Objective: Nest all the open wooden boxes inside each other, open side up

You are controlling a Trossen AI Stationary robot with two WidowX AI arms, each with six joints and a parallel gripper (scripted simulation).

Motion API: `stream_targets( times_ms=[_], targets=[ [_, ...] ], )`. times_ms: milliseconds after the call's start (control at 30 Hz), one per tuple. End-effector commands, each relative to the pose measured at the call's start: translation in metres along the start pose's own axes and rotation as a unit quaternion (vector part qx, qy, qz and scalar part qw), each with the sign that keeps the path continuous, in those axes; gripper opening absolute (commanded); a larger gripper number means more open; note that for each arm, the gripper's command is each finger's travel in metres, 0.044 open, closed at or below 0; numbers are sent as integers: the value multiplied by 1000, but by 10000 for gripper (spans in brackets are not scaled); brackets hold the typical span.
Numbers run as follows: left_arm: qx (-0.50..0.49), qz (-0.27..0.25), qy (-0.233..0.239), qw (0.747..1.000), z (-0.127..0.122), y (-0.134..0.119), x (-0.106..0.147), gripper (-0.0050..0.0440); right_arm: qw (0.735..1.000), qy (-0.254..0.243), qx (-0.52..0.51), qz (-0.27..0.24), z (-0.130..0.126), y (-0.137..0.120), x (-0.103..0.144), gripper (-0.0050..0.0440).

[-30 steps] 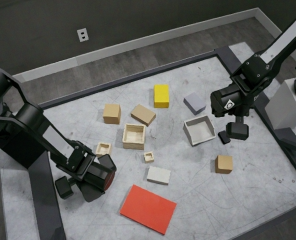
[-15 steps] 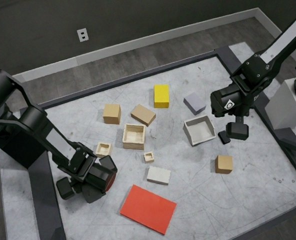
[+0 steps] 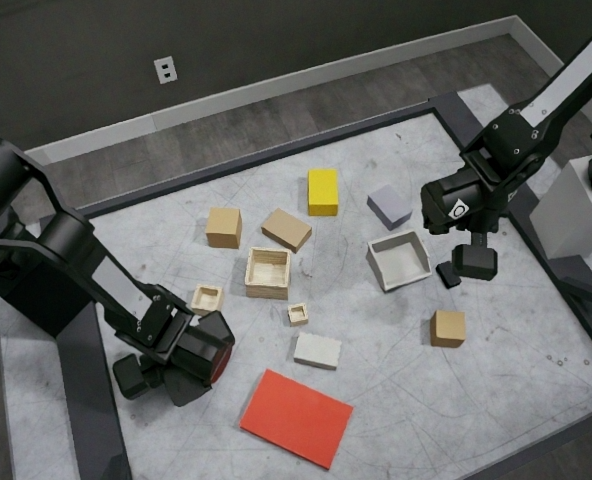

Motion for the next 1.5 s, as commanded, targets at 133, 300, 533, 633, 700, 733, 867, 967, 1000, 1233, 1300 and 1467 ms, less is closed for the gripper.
stream_targets(
  times_ms=[133,300,533,633,700,733,867,967,1000,1233,1300,1467],
  targets=[
    [-4,-14,11,1000,6,7,18,257,1000,8,-1,-9,3,2,6,400],
    [-3,-15,13,1000,7,7,35,257,1000,8,-1,-9,3,2,6,400],
    [-2,-15,13,1000,6,6,62,257,1000,8,-1,-9,3,2,6,400],
    [-2,-15,13,1000,5,6,69,257,1000,8,-1,-9,3,2,6,400],
    [-2,-15,12,1000,5,5,68,257,1000,8,-1,-9,3,2,6,400],
    [-2,-13,12,1000,6,5,66,257,1000,8,-1,-9,3,2,6,400],
    [-2,-7,5,1000,12,3,59,257,1000,8,-1,-9,3,2,6,400],
    [-2,-6,5,1000,22,1,60,257,1000,8,-1,-9,3,2,6,400],
    [-2,-6,5,1000,28,0,61,257,1000,8,-1,-9,3,2,6,400],
    [-3,-4,5,1000,69,-15,68,257,1000,8,-1,-9,3,2,6,400],
    [-3,-3,5,1000,81,-21,70,257,1000,8,-1,-9,3,2,6,400],
    [-3,-3,5,1000,98,-30,74,257,1000,8,-1,-9,3,2,6,400]
  ],
)
Point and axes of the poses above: on each arm, the point midway between the two fingers, 35 mm back from their tips, its own x axis back along the fingers, its own z axis across the jaws, y = z × x, the point moved 8 cm from there along x, back along the fingers, and after that the axes turned 11 degrees about -x, right-handed, at the moved point
